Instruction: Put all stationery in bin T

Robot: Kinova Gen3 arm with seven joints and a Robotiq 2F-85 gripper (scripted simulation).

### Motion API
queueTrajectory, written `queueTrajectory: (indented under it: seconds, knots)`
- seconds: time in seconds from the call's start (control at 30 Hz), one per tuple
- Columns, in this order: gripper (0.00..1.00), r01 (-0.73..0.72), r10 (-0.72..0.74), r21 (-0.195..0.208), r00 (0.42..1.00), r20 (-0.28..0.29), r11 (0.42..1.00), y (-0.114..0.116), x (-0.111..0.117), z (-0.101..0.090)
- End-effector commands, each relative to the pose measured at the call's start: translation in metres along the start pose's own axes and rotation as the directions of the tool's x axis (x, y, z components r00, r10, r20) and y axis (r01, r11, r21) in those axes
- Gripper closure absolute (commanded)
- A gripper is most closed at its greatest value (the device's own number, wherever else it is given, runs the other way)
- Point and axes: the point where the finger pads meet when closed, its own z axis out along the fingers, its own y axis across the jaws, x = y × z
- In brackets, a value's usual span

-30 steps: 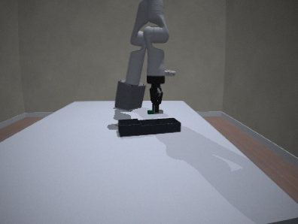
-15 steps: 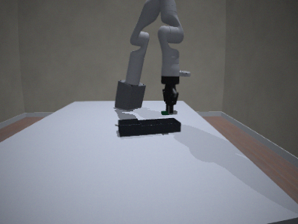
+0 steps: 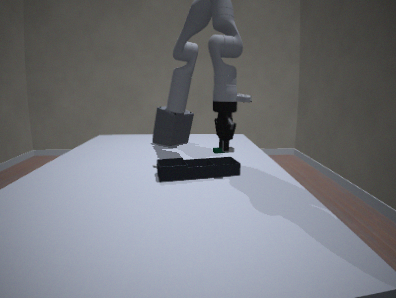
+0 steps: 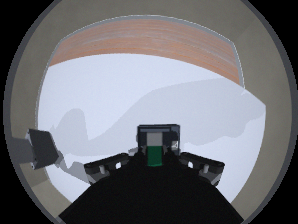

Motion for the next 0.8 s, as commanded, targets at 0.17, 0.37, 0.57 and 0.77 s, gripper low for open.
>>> queueTrajectory:
  seconds: [0.17, 0.37, 0.57, 0.77]
  knots:
    - [0.81, -0.002, 0.002, -0.002, 1.000, 0.000, 1.000, 0.001, -0.002, -0.001]
    - [0.81, -0.002, 0.002, -0.002, 1.000, 0.000, 1.000, 0.001, -0.002, -0.001]
    - [0.81, -0.002, 0.002, -0.002, 1.000, 0.000, 1.000, 0.001, -0.002, 0.007]
    - [0.81, -0.002, 0.002, -0.002, 1.000, 0.000, 1.000, 0.001, -0.002, 0.019]
